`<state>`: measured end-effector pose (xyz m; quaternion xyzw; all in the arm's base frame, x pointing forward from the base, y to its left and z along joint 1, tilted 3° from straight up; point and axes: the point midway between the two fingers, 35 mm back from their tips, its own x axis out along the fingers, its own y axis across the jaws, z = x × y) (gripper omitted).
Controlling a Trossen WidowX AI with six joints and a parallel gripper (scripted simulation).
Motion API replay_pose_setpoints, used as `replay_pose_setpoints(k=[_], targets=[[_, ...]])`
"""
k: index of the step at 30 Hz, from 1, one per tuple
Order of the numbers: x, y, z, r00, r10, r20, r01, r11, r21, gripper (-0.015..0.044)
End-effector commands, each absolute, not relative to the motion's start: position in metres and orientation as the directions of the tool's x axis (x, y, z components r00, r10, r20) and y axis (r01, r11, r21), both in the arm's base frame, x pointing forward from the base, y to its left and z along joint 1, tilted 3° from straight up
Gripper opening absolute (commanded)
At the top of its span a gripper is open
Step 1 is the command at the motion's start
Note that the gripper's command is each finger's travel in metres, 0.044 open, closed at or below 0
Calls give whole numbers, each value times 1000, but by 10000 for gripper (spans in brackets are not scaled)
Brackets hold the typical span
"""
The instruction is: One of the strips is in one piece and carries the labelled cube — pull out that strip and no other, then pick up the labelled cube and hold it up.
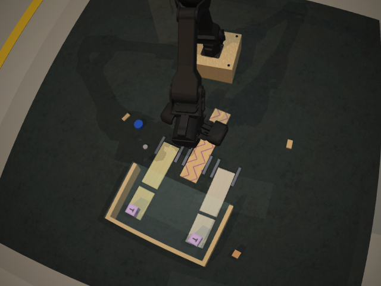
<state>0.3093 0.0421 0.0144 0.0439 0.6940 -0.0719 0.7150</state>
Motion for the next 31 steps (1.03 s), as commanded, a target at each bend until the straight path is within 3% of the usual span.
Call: replay_pose_setpoints(k=[1, 8, 31], targets=[[301, 41, 12, 20, -42, -999, 169, 985, -38, 0], [301, 43, 47, 21, -42, -999, 169, 985, -38, 0], [301, 43, 48, 21, -42, -999, 169, 985, -38, 0]])
